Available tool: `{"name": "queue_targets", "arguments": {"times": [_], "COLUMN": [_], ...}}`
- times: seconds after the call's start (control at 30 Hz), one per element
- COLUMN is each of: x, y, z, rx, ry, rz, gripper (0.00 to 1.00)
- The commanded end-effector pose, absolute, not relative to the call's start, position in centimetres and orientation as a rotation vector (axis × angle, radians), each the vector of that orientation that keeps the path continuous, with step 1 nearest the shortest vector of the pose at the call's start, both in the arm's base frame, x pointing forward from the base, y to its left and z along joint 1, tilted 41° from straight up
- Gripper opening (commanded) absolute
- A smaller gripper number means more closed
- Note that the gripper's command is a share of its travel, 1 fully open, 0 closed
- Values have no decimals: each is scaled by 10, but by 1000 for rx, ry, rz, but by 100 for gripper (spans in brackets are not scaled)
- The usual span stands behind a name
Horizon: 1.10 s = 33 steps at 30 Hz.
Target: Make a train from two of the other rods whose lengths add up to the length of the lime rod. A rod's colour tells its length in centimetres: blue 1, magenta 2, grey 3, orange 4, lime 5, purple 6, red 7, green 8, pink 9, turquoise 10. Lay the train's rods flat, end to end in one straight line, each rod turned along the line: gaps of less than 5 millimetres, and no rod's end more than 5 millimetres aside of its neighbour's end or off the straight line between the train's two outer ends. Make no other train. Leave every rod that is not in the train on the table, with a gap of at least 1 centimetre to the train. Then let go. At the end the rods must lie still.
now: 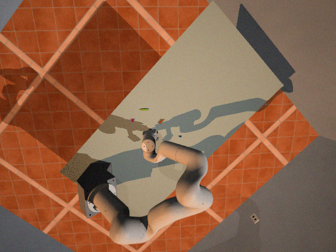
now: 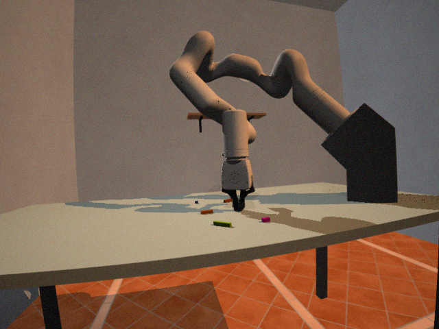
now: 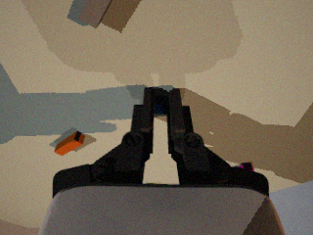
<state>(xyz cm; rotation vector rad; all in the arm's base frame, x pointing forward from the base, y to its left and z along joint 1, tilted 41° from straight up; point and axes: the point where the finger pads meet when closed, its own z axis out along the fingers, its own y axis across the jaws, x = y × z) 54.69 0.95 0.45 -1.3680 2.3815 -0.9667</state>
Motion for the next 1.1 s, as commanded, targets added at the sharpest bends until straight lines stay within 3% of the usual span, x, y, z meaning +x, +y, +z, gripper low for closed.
{"name": "queue_targets", "arguments": {"times": [0.0,0.2,1.07], "x": [547,547,527], "y": [10,10,27], "z": [5,5,35], "rx": [-1368,-1368,-1368], "ry": [2381,2381,2381], "rz": [-967,-967,-967], "gripper": [16,24,24]}}
